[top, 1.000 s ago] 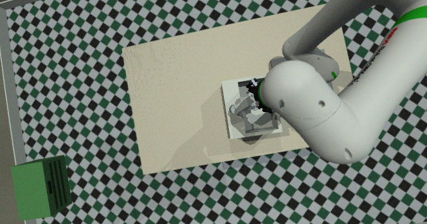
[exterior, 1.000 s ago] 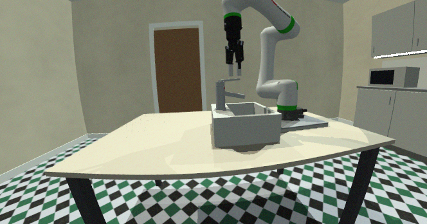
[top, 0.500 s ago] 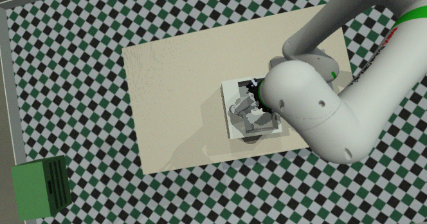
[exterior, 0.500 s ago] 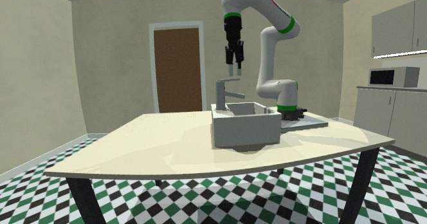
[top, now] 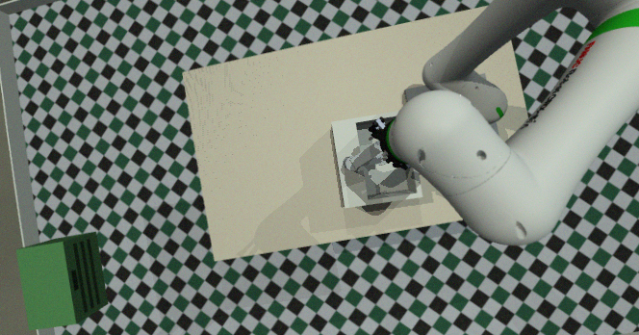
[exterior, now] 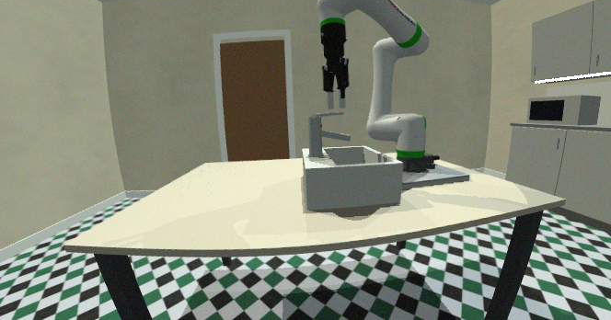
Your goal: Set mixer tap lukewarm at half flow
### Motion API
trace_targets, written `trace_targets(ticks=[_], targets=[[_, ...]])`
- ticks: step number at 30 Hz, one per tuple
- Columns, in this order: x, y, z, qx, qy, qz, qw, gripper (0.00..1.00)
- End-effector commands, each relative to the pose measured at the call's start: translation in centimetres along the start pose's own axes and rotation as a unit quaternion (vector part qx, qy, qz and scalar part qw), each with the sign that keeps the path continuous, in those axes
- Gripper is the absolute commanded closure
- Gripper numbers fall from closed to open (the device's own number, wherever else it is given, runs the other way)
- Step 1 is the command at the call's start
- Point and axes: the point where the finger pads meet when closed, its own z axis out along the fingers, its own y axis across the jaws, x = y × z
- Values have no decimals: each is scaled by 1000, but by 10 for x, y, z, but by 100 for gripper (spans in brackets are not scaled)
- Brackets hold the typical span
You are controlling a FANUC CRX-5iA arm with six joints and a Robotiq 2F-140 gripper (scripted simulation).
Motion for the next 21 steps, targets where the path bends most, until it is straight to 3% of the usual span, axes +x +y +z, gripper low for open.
trace_targets(ticks=[1, 21], targets=[[0, 0, 0, 0, 0, 0, 1000, 57], [0, 0, 3, 0, 0, 0, 1000, 57]])
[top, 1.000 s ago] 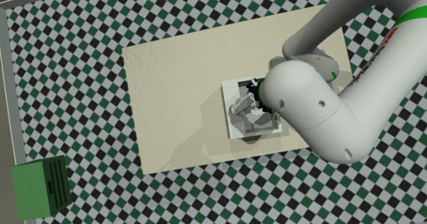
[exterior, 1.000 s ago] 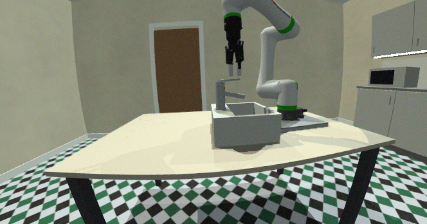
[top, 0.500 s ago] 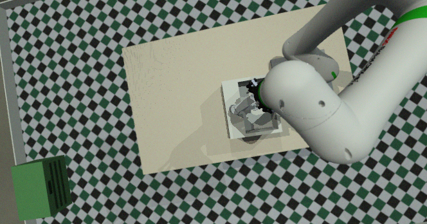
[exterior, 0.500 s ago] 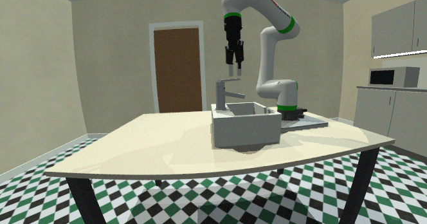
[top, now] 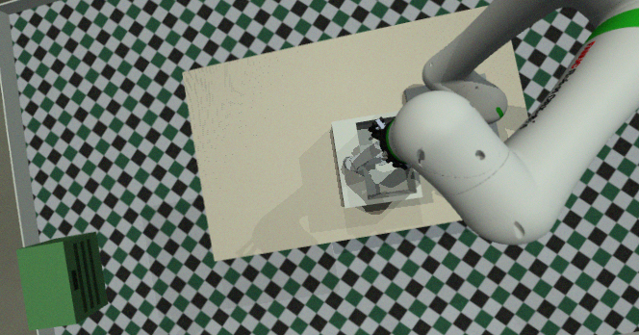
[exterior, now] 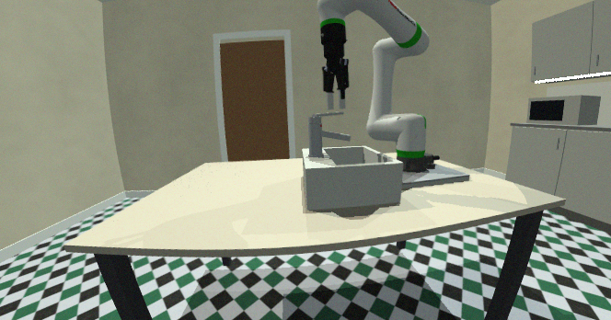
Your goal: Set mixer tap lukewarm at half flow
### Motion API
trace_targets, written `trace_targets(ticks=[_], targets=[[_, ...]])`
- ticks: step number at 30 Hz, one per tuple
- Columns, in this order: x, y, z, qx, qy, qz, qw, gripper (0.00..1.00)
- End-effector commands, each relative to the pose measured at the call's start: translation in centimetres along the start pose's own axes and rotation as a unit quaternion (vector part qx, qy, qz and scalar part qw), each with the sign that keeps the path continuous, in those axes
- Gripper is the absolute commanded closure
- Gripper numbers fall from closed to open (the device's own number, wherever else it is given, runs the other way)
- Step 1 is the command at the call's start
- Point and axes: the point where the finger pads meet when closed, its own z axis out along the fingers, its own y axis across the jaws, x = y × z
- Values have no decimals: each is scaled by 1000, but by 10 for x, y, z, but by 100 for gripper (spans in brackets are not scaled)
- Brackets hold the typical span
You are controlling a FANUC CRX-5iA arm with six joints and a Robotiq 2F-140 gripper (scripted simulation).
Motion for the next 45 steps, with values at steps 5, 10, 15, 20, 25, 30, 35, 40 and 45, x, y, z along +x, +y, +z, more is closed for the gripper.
trace_targets(ticks=[5, 10, 15, 20, 25, 30, 35, 40, 45], targets=[[0, 0, 3, 0, 0, 0, 1000, 57], [0, 0, 9, 0, 0, 0, 1000, 57], [0, 0, 15, 0, 0, 0, 1000, 57], [0, 0, 20, 0, 0, 0, 1000, 57], [0, 0, 28, 0, 0, 0, 1000, 57], [0, 0, 35, 0, 0, 0, 1000, 57], [0, 0, 39, 0, 0, 0, 1000, 57], [0, 0, 43, 0, 0, 0, 1000, 57], [0, 0, 46, 0, 0, 0, 1000, 57]])
